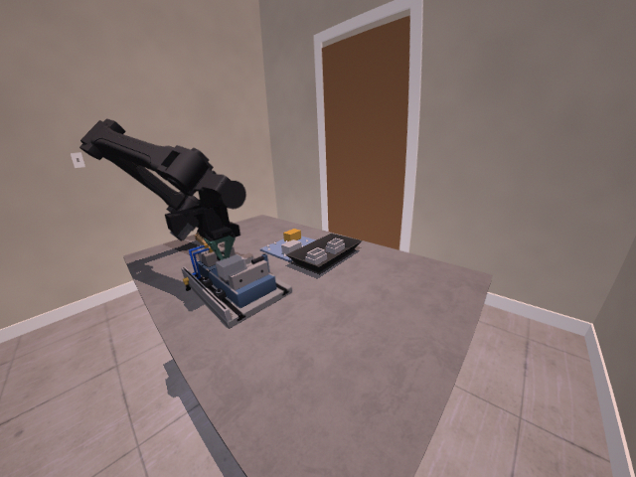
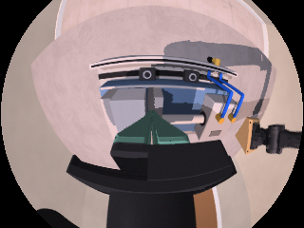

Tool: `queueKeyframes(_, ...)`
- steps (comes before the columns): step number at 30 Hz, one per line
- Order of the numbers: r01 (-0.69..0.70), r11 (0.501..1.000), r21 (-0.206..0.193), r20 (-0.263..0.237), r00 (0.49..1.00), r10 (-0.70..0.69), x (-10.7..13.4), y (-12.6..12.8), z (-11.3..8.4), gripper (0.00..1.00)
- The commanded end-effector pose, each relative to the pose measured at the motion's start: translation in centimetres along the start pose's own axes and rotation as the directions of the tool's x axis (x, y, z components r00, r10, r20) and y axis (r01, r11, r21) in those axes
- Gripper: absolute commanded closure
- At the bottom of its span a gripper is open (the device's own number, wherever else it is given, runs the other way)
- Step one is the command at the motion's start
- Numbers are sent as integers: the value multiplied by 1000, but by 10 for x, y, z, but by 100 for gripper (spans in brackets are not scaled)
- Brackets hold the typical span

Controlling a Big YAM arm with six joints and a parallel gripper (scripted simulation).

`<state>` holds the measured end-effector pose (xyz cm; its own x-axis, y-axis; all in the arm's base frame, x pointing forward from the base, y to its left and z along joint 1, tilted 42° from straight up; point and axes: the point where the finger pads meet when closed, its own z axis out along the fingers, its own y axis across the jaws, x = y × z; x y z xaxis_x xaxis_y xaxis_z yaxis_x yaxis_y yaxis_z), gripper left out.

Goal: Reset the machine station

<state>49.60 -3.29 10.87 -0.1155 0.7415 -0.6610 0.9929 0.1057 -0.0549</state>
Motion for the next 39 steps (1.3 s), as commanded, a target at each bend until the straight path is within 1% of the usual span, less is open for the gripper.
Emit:
queueKeyframes(1, -4, 1000, 1, 3, 1000, 4, -5, 1, 7, 100)
queueKeyframes(14, 0, 1000, -9, 3, 1000, 0, -2, 2, 3, 100)
queueKeyframes(39, 0, 1000, -11, 3, 1000, 0, -2, 2, 3, 100)
